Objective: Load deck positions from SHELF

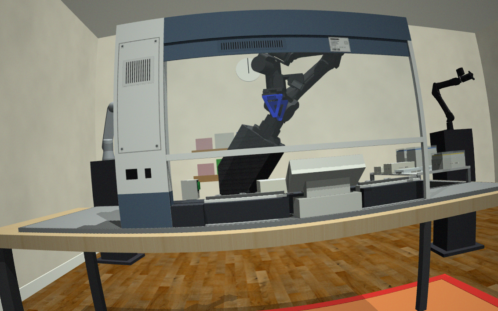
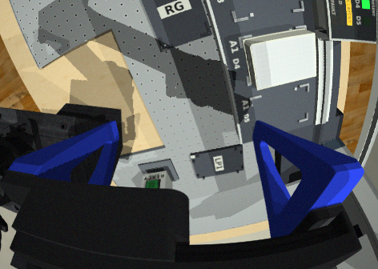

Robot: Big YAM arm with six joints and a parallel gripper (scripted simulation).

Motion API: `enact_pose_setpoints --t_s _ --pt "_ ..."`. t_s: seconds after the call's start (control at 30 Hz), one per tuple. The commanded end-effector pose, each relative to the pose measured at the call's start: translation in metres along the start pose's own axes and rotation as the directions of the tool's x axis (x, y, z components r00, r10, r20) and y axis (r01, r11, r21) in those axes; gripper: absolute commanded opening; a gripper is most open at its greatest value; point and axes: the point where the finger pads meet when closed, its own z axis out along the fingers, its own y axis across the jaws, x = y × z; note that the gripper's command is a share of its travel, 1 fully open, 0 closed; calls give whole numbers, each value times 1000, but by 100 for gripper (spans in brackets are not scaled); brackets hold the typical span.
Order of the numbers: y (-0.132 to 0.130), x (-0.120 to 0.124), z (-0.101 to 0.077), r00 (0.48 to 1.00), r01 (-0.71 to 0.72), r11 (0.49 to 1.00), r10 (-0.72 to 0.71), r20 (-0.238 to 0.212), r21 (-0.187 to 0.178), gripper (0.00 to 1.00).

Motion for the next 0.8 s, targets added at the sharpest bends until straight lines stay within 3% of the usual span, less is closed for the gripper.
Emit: enact_pose_setpoints --t_s 0.0,0.23,0.5,0.57,0.6,0.7,0.77 --pt "4 -7 1 999 40 999 -40 8 -9 100" --pt "14 -41 0 987 160 987 -160 8 -6 100" --pt "9 -89 -14 937 349 936 -349 -9 39 100" --pt "9 -89 -14 937 349 936 -349 -9 39 100" --pt "24 -82 0 939 344 939 -344 1 7 100" --pt "14 -110 -15 926 377 925 -377 -6 49 100" --pt "18 -120 -15 926 377 925 -377 -3 51 100"
